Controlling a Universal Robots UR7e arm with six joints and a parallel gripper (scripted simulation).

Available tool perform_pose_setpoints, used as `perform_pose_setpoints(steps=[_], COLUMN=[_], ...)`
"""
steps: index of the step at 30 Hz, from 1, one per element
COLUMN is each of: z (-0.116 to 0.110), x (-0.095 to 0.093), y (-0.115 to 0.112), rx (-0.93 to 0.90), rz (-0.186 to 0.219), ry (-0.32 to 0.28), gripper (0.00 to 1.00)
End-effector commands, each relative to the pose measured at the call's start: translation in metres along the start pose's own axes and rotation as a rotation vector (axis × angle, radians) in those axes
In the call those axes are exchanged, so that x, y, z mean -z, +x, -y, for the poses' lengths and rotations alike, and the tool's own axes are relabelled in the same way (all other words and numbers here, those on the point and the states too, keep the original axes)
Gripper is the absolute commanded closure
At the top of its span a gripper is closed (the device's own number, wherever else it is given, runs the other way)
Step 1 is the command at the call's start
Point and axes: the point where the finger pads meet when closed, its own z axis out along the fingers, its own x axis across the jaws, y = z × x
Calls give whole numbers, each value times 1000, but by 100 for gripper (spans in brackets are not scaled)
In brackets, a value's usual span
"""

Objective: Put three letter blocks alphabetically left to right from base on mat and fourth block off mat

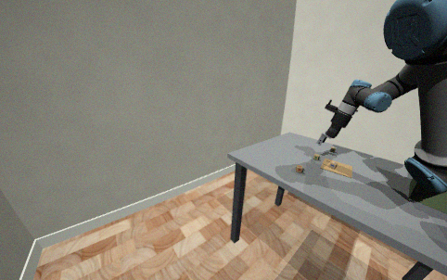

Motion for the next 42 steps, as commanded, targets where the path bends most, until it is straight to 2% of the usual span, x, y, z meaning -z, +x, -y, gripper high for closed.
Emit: perform_pose_setpoints(steps=[1,42], z=[1,1], x=[0,1], y=[0,4], rx=[1,0], rz=[-1,-2], ry=[1,1], gripper=[0,0])
